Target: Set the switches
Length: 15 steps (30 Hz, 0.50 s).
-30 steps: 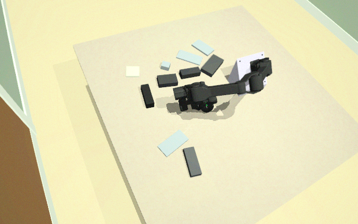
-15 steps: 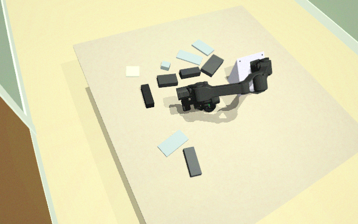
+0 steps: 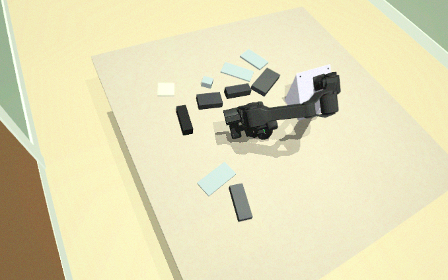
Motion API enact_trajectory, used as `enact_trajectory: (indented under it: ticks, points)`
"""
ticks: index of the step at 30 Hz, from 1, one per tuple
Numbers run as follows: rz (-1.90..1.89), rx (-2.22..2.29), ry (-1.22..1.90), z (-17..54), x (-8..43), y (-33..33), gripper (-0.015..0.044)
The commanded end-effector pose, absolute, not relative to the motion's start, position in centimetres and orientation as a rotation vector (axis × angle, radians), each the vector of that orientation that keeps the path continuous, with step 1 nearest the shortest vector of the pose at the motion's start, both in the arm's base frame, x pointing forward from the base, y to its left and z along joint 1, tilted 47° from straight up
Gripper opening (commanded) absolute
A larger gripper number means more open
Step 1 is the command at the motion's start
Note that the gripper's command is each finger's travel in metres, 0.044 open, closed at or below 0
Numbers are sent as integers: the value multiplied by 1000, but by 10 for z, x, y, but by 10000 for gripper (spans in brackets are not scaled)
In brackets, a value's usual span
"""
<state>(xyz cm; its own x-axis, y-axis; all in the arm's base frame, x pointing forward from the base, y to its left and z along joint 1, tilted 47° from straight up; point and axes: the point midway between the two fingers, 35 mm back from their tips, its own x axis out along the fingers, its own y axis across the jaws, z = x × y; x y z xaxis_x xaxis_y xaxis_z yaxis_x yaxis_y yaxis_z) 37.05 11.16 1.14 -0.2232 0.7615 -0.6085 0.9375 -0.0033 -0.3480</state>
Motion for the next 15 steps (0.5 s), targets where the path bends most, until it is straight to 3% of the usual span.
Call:
enact_trajectory:
  ticks: [1, 15]
  points:
    - [-1080, 1772, 2046, 8, 361, 115, 0]
    - [-1081, 1772, 2046, 8, 353, 116, 0]
